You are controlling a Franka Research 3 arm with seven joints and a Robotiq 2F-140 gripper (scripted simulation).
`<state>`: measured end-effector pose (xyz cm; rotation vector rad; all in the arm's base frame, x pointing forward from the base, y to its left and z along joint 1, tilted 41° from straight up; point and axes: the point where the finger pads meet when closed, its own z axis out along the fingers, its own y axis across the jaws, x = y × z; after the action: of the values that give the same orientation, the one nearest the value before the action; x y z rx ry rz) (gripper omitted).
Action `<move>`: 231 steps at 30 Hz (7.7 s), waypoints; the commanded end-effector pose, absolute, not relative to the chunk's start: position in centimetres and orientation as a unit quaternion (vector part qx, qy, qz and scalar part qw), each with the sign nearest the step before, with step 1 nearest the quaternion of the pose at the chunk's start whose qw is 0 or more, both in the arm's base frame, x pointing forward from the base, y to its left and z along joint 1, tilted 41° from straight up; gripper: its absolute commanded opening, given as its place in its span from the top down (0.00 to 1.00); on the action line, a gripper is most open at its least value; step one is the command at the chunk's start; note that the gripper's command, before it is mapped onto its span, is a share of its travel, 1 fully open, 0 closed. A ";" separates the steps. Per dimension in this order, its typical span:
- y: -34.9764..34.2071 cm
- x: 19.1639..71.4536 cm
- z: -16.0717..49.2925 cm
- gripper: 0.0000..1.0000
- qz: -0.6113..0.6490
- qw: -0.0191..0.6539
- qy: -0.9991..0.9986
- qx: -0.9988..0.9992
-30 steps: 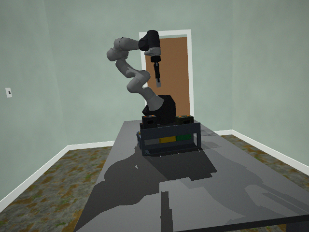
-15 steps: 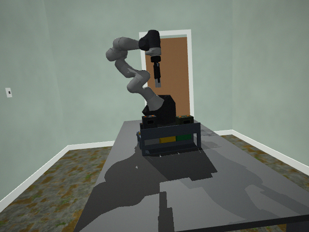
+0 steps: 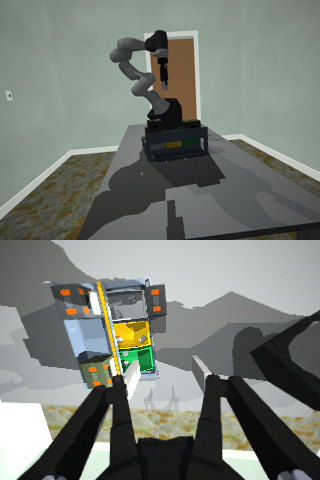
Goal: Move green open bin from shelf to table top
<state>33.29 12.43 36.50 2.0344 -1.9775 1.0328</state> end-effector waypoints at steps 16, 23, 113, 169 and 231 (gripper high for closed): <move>16.7 37.0 35.0 0.43 0.340 0.067 -0.651 0.675; 19.1 39.1 34.4 0.43 0.341 0.064 -0.653 0.673; 21.4 40.9 33.8 0.43 0.341 0.064 -0.653 0.673; 11.7 47.2 20.5 0.43 0.341 0.069 -0.651 0.675; 11.3 47.9 19.6 0.43 0.341 0.064 -0.653 0.673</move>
<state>48.01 11.35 19.55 2.0326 -1.9783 1.0321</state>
